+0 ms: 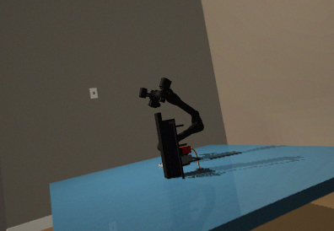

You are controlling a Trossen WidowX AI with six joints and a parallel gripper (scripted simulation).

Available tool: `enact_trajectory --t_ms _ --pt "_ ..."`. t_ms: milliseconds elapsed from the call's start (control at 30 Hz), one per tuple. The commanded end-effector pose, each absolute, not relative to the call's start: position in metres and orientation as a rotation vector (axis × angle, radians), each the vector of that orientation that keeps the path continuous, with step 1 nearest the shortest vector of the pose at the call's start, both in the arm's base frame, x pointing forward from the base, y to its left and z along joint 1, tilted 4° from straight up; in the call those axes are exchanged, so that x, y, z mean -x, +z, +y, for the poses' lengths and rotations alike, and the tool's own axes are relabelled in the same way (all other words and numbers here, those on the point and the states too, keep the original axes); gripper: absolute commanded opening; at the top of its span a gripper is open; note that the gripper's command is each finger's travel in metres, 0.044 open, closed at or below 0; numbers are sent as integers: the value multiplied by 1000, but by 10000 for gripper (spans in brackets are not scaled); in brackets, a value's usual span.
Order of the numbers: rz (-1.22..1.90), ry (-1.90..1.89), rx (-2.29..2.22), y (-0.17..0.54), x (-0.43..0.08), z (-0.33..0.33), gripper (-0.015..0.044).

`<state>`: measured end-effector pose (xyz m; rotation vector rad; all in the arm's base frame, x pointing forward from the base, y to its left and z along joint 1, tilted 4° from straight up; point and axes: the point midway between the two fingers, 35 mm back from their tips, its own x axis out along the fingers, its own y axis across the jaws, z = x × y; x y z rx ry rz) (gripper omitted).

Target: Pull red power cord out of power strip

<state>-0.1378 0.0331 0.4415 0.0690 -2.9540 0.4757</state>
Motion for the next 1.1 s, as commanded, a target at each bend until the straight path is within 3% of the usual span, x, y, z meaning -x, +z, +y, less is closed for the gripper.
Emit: enact_trajectory --t_ms 0,267,467,700,1067 --pt "-2956 465 -73 442 138 32 374" --pt "-2952 -159 -350 448 143 -28 164" --pt "-2660 -753 -717 453 126 -99 160" --pt "-1937 -1283 -1009 448 66 -182 160" --pt "-716 -1376 -918 421 -81 -239 160"
